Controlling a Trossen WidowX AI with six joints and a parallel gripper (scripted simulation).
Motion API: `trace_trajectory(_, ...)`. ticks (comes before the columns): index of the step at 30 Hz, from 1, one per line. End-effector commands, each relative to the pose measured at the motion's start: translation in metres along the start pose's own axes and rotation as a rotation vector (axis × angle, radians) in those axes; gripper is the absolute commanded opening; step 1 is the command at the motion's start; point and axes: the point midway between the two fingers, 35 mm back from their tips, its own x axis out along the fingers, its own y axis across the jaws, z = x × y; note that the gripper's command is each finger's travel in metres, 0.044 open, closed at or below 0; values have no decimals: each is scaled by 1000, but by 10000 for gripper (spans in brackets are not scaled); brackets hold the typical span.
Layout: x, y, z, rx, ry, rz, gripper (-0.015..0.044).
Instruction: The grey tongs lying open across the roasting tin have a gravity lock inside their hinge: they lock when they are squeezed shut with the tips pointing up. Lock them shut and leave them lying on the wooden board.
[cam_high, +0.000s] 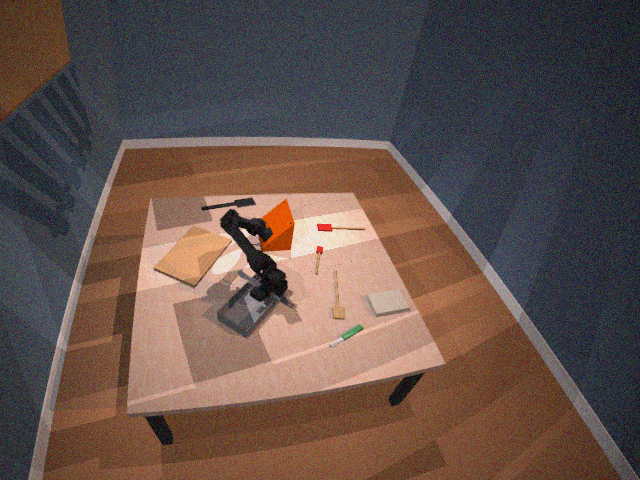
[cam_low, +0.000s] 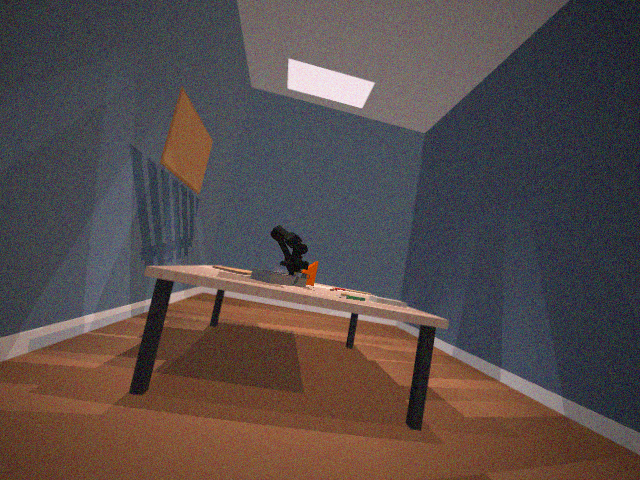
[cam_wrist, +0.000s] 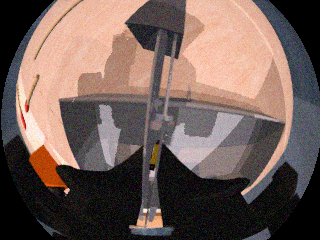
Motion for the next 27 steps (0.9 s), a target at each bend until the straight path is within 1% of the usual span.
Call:
trace_trajectory(1,0,0,0,1,0,-2,-150)
trace_trajectory(4,-3,-1,1,0,-1,-3,-150)
trace_trajectory(7,-25,-2,4,-11,-12,-8,-150)
trace_trajectory(9,-52,-2,6,-25,-24,-15,-150)
trace_trajectory(12,-103,0,3,-52,-45,-30,-150)
trace_trajectory(14,-126,3,0,-63,-53,-37,-150)
trace_trajectory(26,-129,3,-1,-65,-54,-38,-150)
trace_trajectory(27,-124,0,-3,-67,-45,-37,-150)
